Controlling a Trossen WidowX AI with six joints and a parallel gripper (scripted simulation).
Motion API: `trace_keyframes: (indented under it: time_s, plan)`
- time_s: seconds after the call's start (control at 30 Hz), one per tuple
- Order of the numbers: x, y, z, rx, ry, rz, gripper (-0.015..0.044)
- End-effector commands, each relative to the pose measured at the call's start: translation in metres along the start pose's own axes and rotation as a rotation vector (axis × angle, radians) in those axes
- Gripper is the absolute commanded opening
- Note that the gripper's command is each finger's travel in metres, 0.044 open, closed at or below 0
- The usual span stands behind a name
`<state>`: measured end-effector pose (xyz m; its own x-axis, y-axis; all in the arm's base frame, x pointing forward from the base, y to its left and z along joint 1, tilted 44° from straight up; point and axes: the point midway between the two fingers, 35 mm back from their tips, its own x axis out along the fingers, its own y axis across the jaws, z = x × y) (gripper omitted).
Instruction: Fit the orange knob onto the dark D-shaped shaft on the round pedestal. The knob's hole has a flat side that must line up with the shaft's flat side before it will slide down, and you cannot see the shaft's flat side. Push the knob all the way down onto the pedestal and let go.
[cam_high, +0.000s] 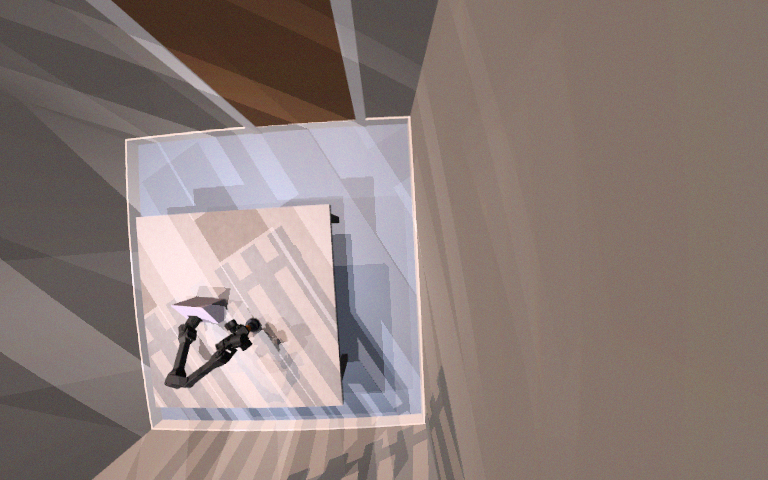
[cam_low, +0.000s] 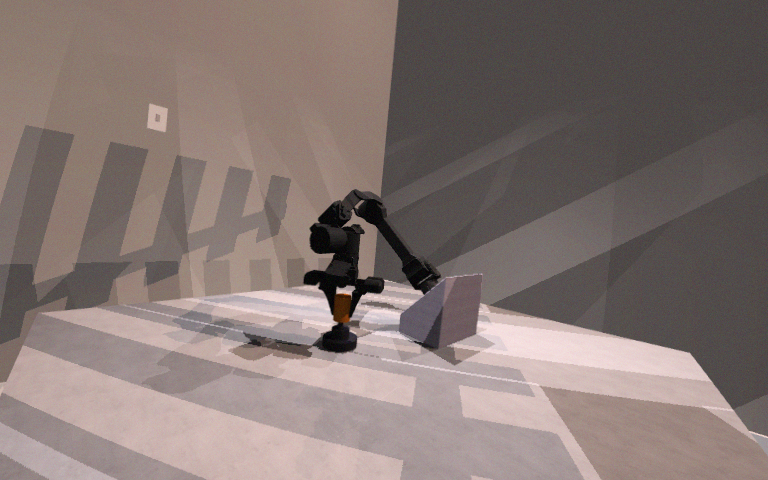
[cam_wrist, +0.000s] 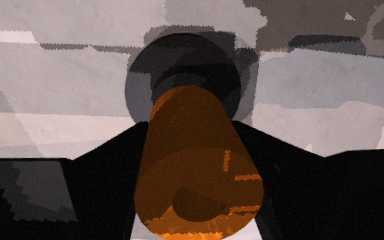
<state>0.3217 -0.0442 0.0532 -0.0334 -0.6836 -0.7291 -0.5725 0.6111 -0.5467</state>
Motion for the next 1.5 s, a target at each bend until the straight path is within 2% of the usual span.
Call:
trace_keyframes:
  time_s: [0.0, 0.13, 1.2, 1.47]
  plan:
    - [-0.0012, -0.0006, -0.0002, -0.079, 0.0, -0.001, 0.0]
    - [0.0008, -0.0001, -0.0009, -0.196, 0.0, -0.001, 0.0]
    - [-0.0012, -0.0002, -0.0007, -0.198, 0.0, -0.001, 0.0]
    - [0.0005, -0.0004, -0.0006, -0.405, 0.0, -0.001, 0.0]
